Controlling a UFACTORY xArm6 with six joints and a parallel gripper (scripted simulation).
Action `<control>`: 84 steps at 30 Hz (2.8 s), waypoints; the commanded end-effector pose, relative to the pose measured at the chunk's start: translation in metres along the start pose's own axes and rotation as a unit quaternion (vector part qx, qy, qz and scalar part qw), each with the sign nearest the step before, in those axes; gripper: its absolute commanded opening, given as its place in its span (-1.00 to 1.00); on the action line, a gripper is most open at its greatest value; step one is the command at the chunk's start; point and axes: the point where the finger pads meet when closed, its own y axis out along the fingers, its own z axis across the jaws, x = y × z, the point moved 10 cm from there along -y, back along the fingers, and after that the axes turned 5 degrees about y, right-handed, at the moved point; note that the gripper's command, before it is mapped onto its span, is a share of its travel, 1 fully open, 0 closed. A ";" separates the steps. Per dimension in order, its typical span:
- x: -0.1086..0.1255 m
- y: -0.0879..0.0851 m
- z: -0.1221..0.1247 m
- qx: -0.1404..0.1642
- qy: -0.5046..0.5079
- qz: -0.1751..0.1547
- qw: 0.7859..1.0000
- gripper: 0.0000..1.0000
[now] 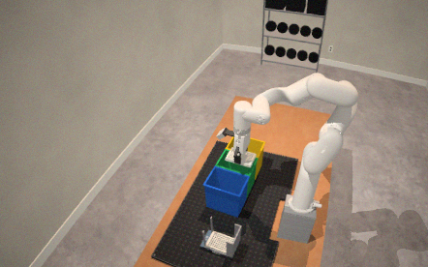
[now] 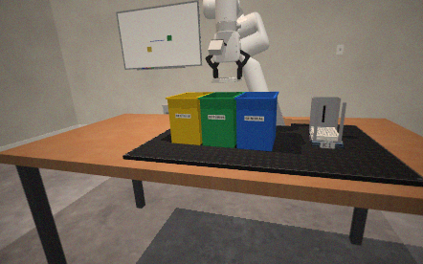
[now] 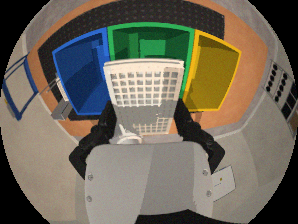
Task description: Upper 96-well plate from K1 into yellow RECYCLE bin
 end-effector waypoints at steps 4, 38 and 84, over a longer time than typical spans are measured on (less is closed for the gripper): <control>-0.006 0.000 0.019 -0.001 0.000 0.002 1.000 -1.00; -0.029 0.003 0.116 0.000 0.000 0.002 1.000 -1.00; -0.036 0.004 0.143 0.000 0.000 0.002 1.000 -1.00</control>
